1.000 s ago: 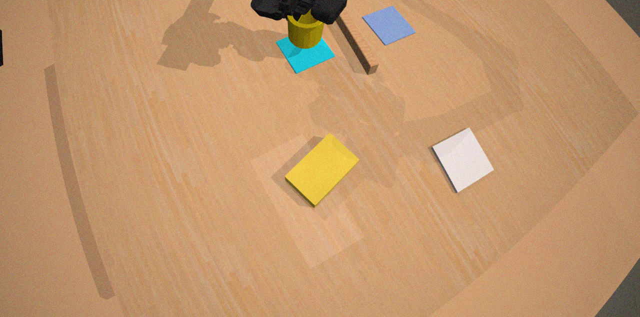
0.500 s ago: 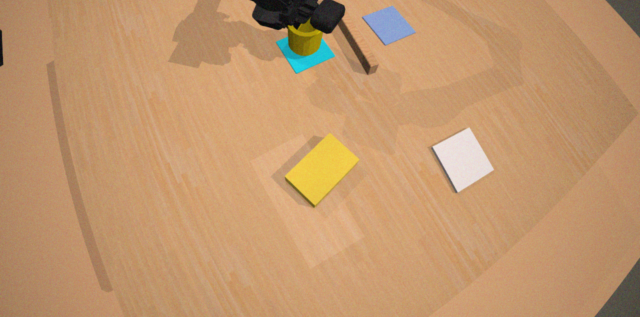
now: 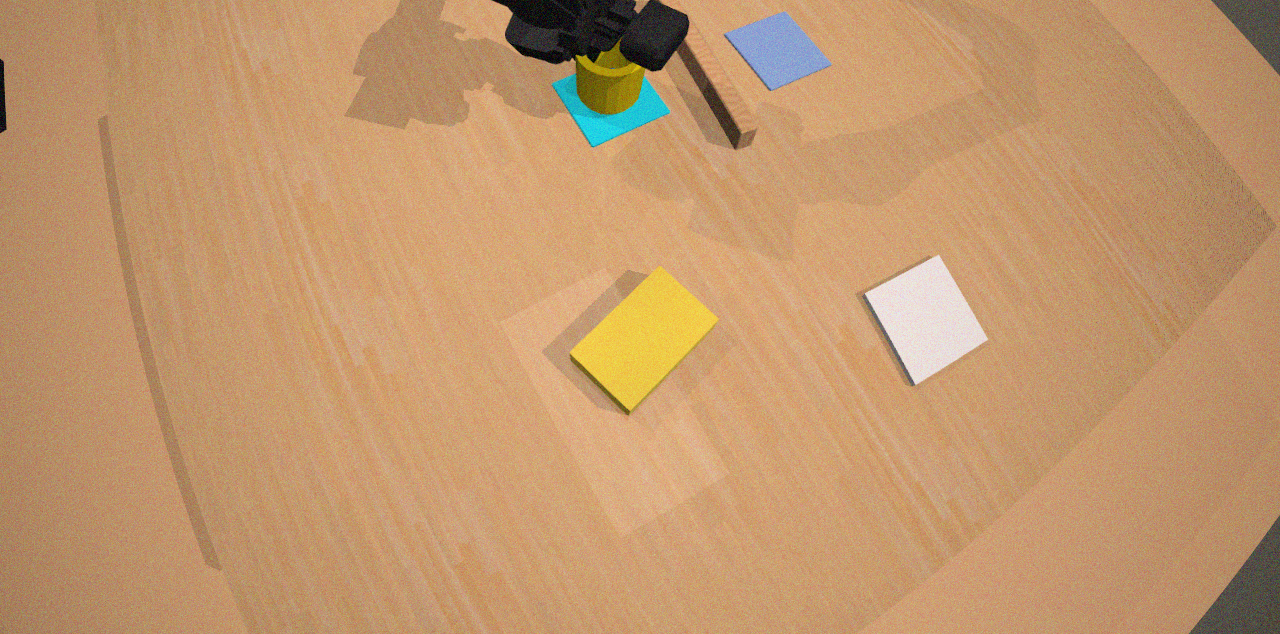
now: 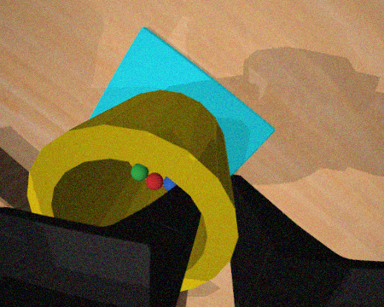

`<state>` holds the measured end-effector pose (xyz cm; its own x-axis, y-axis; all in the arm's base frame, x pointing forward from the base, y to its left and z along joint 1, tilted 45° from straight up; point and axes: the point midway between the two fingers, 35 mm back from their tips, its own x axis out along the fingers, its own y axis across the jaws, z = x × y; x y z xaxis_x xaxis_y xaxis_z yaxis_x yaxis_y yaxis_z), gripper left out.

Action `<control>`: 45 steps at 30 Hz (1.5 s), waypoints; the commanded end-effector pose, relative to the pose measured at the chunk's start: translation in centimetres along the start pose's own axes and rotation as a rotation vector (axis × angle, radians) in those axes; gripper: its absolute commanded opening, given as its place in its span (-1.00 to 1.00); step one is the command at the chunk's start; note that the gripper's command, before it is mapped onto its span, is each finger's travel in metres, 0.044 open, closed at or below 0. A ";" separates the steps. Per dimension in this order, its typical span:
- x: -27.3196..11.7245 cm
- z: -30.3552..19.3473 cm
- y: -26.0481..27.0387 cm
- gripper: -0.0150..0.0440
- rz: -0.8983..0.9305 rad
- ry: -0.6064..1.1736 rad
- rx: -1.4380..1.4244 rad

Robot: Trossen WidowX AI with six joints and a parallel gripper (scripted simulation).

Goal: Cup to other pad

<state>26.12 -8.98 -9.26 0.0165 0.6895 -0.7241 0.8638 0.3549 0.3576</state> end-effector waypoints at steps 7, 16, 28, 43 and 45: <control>0.0 0.0 0.0 -0.05 0.000 0.000 -0.001; -0.1 0.0 0.0 0.01 0.000 -0.001 -0.001; -1.9 0.1 0.1 0.01 0.001 -0.001 0.002; -4.2 0.1 0.1 0.01 0.003 0.000 0.005; -4.5 0.1 0.1 0.01 0.004 0.000 0.006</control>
<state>26.20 -11.70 -6.45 0.0226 0.6934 -0.7202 0.8700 0.3412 0.3558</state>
